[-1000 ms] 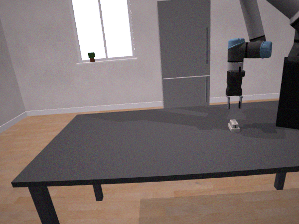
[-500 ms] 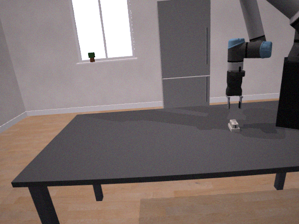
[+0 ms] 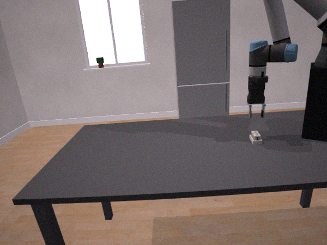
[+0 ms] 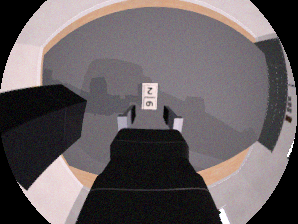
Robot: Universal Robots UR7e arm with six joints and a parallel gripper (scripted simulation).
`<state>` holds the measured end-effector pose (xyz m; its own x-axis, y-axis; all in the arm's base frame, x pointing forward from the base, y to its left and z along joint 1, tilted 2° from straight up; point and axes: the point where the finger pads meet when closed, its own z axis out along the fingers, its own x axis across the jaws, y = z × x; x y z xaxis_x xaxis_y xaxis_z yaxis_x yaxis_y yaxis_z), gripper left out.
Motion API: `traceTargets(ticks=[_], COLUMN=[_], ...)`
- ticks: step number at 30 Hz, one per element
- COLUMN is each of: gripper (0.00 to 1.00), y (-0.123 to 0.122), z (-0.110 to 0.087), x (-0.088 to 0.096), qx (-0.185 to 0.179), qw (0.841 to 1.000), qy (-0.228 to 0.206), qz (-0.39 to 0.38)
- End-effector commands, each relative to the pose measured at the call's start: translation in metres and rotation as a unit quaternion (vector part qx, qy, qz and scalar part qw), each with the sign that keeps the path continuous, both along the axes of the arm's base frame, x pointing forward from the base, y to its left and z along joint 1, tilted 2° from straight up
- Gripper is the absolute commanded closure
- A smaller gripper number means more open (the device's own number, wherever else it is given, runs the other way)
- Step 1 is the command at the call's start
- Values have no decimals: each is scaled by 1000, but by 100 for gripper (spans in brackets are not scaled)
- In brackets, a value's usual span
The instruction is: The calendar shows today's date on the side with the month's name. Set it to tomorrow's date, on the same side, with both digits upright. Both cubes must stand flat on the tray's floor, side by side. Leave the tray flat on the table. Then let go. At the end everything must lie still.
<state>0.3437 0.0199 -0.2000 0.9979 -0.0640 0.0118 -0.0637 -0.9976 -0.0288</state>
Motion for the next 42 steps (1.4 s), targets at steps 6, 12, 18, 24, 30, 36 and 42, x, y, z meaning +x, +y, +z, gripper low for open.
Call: traceTargets(ticks=[6,12,18,24,30,36,42], gripper=[0,0,0,0,0,0,0], y=[-1,-1,-2,-2,-2,-2,-2], z=[24,37,54,64,66,67,67], x=[0,0,0,0,0,0,0], qx=[0,0,0,0,0,0,0], qw=[1000,1000,1000,1000,1000,1000,1000], qy=[-1,-1,-1,-1,-1,-1,-1], qz=[0,0,0,0,0,0,0])
